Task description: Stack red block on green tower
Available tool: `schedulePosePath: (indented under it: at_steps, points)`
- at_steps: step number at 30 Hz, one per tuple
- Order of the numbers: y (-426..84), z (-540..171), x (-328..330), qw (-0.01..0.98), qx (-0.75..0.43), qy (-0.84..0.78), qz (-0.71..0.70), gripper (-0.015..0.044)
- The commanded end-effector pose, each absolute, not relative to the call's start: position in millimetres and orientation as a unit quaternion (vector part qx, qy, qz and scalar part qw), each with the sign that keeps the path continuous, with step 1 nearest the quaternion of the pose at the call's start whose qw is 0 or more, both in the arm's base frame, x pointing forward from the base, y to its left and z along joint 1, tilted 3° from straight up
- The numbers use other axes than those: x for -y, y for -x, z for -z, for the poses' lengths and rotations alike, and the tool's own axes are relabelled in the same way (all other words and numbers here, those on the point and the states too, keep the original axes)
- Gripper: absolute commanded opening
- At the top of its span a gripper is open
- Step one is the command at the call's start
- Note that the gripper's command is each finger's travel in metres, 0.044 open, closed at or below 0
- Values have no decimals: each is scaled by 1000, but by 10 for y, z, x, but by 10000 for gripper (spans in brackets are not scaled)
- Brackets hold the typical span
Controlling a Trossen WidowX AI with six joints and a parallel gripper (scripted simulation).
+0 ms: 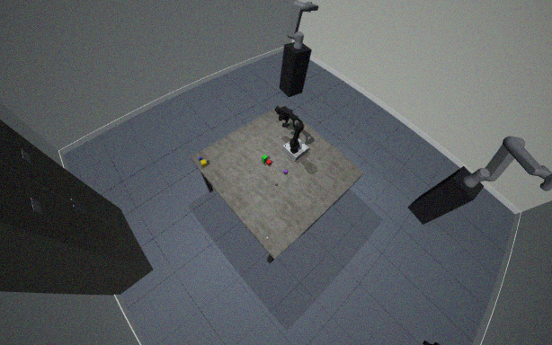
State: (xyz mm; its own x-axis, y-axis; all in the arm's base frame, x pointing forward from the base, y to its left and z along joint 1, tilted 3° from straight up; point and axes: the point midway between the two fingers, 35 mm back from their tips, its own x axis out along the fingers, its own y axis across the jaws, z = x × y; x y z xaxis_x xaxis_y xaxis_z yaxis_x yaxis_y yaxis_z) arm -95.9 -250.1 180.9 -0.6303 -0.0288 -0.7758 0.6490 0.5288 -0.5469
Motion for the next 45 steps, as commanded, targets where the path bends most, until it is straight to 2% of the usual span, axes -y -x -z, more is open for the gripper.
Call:
schedulePosePath:
  at_steps: [1, 12, 24, 35, 45]
  points:
    - [718, -1740, 2578, 420, -799, -160, 400, 440]
    - [-75, -1550, 2666, 513, -808, -54, 284, 440]
    - [-1048, -1338, 2481, 589, -797, 124, 57, 440]
    - [-1838, -1161, 2001, 604, -729, 285, -147, 440]
    - [-2303, -1051, 1490, 582, -647, 397, -292, 440]
